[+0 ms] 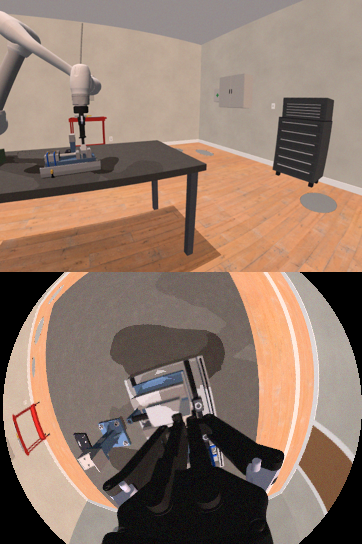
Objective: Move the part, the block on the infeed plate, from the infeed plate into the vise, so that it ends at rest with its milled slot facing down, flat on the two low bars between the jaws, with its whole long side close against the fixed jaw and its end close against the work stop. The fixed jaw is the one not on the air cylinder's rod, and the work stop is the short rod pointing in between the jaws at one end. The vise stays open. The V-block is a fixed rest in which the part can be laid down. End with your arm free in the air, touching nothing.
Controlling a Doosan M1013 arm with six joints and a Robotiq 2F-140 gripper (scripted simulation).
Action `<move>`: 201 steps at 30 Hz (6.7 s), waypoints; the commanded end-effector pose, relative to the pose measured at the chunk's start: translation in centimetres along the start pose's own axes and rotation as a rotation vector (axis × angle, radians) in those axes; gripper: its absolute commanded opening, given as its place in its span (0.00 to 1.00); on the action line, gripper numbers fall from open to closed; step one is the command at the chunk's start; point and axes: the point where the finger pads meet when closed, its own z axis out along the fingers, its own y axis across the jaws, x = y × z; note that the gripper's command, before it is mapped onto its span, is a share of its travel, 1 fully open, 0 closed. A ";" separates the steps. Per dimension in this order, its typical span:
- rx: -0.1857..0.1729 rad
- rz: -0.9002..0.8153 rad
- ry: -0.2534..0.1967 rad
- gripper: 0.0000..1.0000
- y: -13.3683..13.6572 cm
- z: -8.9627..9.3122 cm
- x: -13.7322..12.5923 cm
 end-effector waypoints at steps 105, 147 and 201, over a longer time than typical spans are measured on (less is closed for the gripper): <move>0.003 0.003 0.000 0.00 -1.4 0.2 -0.2; 0.003 0.003 0.000 0.00 1.6 -0.3 -0.2; 0.003 0.003 0.000 0.00 1.7 -6.0 -0.2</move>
